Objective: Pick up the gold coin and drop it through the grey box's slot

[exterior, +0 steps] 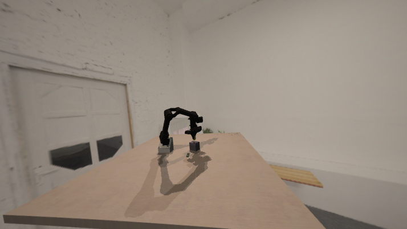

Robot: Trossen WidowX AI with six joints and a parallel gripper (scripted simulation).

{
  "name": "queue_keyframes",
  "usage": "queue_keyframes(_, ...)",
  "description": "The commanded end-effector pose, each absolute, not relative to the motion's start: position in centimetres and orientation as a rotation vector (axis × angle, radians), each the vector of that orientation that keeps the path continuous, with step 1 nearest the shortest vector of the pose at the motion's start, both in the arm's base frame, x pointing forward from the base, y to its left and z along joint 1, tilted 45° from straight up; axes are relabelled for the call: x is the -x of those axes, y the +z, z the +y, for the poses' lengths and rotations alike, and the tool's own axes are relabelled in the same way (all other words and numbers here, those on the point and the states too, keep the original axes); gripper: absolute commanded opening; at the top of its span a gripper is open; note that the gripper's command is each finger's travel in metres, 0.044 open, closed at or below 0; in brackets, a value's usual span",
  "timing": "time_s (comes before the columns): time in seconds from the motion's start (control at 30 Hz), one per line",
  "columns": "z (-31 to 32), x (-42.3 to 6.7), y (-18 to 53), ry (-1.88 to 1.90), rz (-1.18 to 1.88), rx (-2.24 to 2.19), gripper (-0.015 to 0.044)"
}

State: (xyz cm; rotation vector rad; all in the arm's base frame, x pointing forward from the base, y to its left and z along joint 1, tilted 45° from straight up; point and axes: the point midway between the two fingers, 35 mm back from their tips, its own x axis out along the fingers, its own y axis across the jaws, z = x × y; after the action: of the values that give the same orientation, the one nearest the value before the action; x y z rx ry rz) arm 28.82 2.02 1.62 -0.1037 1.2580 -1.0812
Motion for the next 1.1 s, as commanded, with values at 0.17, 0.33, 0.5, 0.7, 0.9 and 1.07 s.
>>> queue_keyframes(0.17, 1.8, -28.7, 1.3, -1.078, 1.261, 0.108, 0.0000)
queue_keyframes(0.33, 1.5, -28.6, 1.1, -1.076, 1.263, 0.111, 0.0000)
queue_keyframes(0.5, 1.2, -28.6, 0.9, -1.077, 1.262, 0.110, 0.0000)
queue_keyframes(0.7, 1.0, -28.6, 0.6, -1.077, 1.262, 0.111, 0.0000)
queue_keyframes(0.9, 0.7, -28.6, 0.3, -1.077, 1.262, 0.111, 0.0000)
queue_keyframes(1.07, 0.8, -28.6, 0.4, -1.078, 1.262, 0.101, 0.0105)
